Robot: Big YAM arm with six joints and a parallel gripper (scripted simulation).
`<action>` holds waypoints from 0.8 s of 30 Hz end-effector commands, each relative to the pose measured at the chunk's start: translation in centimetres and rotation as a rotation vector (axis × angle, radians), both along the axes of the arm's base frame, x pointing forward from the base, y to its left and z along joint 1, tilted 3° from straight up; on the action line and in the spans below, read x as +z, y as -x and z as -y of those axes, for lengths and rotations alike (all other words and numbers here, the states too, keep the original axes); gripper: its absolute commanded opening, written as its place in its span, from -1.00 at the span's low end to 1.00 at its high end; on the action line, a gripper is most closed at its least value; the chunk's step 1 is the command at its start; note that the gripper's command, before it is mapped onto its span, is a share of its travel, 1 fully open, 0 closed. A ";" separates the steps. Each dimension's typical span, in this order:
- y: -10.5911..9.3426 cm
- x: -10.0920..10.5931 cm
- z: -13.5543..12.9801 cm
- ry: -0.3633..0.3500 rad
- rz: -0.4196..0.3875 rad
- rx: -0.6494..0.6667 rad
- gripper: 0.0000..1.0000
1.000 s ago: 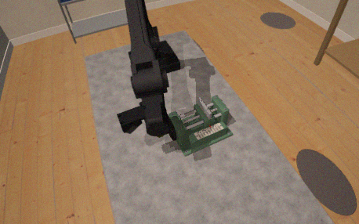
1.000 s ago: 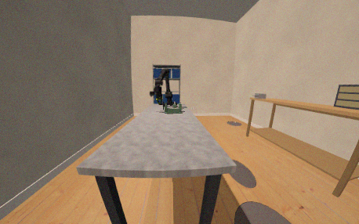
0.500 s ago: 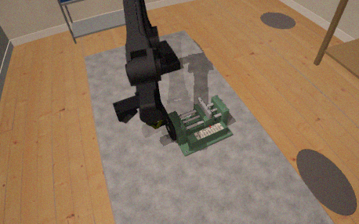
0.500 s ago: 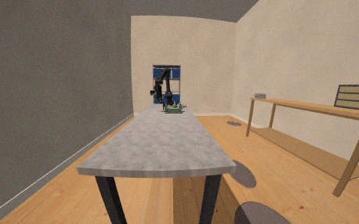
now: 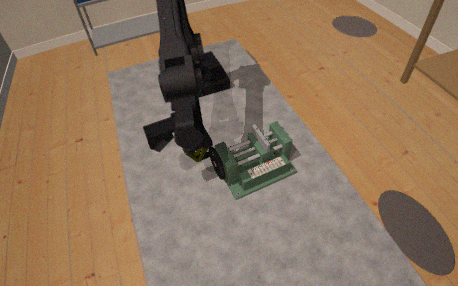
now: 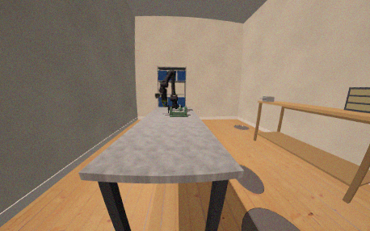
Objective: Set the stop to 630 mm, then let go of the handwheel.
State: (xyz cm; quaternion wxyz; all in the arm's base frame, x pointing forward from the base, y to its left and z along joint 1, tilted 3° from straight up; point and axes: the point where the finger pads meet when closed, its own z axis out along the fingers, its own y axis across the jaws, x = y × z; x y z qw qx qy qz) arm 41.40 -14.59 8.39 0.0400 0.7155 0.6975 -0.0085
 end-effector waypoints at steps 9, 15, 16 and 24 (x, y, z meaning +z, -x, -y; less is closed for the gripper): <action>3.1 0.1 0.4 0.004 -0.017 0.000 -0.87; 3.4 -2.8 0.5 -0.004 -0.037 0.000 -0.87; 3.3 -3.1 0.6 -0.001 -0.029 0.000 -0.87; 4.0 -3.6 0.4 -0.009 -0.051 0.000 -0.87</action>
